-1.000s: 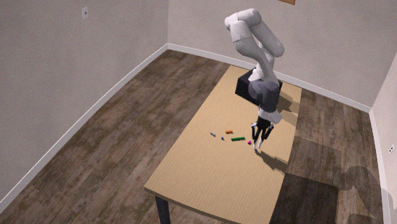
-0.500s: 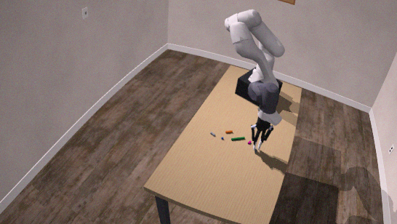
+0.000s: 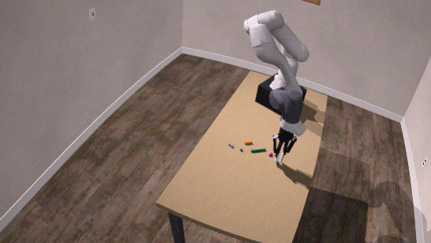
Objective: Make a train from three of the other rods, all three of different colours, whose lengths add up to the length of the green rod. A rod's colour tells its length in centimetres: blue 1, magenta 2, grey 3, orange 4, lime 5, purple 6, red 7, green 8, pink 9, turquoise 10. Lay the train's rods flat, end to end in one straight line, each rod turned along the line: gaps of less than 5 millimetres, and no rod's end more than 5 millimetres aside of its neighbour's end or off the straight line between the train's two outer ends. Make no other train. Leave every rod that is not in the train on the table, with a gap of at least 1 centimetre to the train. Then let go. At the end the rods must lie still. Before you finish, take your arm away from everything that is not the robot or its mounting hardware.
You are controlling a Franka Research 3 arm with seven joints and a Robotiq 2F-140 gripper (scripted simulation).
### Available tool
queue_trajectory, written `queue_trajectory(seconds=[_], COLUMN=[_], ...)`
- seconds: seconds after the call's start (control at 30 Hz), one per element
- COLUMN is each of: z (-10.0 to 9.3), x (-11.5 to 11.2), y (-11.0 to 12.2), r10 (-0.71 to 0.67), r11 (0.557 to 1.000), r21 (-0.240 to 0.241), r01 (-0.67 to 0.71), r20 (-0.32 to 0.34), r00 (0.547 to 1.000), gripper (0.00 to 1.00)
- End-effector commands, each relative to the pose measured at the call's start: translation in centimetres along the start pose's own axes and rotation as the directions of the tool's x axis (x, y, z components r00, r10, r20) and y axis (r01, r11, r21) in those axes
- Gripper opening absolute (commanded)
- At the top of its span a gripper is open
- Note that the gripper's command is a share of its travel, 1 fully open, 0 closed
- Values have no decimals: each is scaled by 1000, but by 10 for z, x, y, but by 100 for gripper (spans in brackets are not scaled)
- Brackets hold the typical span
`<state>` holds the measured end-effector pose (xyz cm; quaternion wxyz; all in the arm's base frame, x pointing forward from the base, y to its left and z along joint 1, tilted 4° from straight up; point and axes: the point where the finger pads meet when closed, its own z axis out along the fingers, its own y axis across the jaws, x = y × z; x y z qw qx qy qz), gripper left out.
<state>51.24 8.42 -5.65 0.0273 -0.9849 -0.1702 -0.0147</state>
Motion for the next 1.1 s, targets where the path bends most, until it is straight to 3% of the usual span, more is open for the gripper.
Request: queue_trajectory(seconds=[0.0, 1.07], z=[0, 0], x=[2, 3], y=[1, 1], r10=[3, 3], r11=[1000, 1000], r21=[-1, -1], r01=[-3, -3], r20=[-4, -4], r00=[1000, 1000], gripper=[15, 15])
